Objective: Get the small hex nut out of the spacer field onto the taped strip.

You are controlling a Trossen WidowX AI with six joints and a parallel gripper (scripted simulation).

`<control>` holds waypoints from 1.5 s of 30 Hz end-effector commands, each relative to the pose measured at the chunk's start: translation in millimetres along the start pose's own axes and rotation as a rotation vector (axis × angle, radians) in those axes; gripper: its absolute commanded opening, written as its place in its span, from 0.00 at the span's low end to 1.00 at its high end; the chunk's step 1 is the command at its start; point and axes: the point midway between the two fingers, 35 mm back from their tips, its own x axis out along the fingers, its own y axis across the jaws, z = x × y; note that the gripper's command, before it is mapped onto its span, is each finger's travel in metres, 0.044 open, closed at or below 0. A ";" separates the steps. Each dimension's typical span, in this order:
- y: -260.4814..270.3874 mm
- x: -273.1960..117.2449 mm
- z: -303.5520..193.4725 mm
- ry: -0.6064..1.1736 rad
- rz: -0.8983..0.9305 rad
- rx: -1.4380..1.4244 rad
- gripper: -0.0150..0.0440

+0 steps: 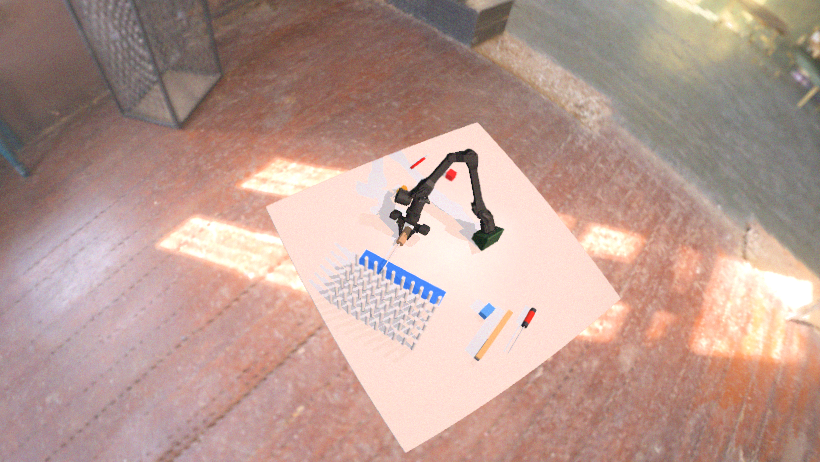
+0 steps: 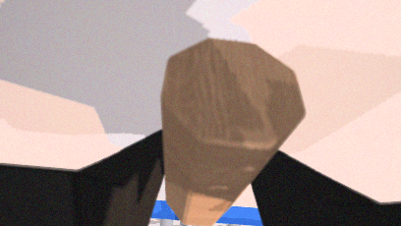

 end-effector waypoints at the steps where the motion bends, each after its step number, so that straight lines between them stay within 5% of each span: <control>1: 0.8 -3.0 3.6 -0.002 0.004 0.000 0.25; 45: -1.5 -50.0 16.2 -0.003 0.002 -0.002 0.25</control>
